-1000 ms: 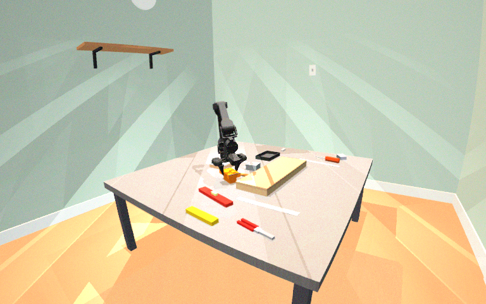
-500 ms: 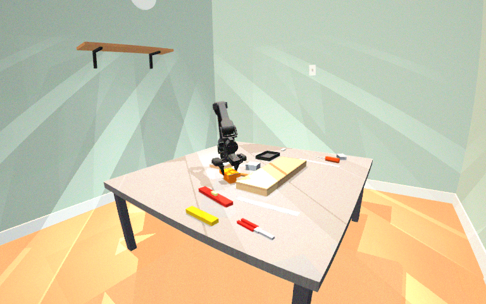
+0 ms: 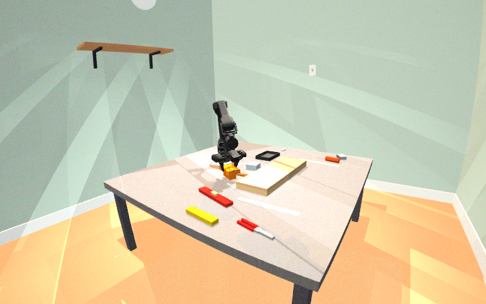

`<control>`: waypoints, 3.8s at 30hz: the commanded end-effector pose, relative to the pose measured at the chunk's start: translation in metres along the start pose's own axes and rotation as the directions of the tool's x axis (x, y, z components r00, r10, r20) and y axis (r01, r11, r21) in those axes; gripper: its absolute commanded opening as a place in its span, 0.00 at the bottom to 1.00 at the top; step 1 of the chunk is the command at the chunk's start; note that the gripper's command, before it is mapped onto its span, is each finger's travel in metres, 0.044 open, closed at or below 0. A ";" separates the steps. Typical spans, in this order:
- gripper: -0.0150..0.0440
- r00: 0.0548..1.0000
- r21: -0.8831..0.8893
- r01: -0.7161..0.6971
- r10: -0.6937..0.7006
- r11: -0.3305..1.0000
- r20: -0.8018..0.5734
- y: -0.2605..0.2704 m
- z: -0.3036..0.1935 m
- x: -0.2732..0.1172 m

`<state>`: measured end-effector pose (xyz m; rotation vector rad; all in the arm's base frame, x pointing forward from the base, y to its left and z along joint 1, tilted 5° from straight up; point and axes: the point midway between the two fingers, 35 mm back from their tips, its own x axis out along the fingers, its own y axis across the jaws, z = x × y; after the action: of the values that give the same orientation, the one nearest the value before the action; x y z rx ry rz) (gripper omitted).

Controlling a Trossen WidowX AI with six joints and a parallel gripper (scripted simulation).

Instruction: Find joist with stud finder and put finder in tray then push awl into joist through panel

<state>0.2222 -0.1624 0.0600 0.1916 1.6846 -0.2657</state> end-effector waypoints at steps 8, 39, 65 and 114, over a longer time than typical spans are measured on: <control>0.25 1.000 0.005 0.006 -0.006 1.000 0.018 -0.003 0.001 -0.013; 0.25 0.989 0.018 0.147 -0.147 0.989 0.004 -0.035 0.000 -0.011; 0.25 0.942 0.039 0.334 -0.335 0.942 -0.001 -0.028 0.000 -0.009; 0.25 0.700 0.074 0.714 -0.714 0.696 -0.030 -0.017 -0.001 -0.001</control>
<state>0.2168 -0.1788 0.0621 -0.4002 1.6880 -0.8945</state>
